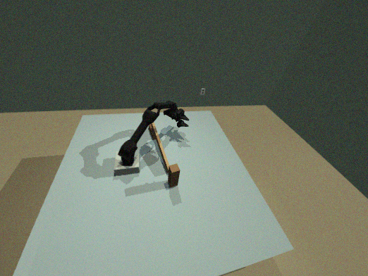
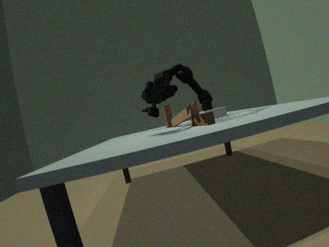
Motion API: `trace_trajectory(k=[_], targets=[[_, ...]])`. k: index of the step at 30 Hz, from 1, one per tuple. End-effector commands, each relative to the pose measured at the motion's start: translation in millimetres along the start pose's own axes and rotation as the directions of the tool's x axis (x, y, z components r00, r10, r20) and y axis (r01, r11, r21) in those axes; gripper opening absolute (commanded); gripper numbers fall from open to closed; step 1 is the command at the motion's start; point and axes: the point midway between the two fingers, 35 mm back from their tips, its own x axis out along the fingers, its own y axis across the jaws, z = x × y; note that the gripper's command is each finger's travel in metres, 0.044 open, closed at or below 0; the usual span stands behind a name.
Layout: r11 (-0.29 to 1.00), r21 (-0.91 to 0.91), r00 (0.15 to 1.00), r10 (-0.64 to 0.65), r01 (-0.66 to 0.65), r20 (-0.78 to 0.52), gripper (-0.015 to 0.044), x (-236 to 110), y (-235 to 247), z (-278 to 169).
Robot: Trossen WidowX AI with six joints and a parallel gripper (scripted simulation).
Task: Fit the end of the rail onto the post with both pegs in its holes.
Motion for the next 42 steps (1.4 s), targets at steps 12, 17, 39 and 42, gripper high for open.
trace_trajectory(k=[12,17,39,42], targets=[[0.608,-0.472,0.764,0.428,-0.638,-0.483,0.044,90,-33,-136],[0.322,-0.515,0.594,0.585,-0.795,-0.552,0.044,96,-41,-188],[-0.214,-0.787,0.097,0.94,-0.579,-0.327,0.044,42,-47,-307],[-0.214,-0.787,0.097,0.94,-0.579,-0.327,0.044,41,-48,-308]])
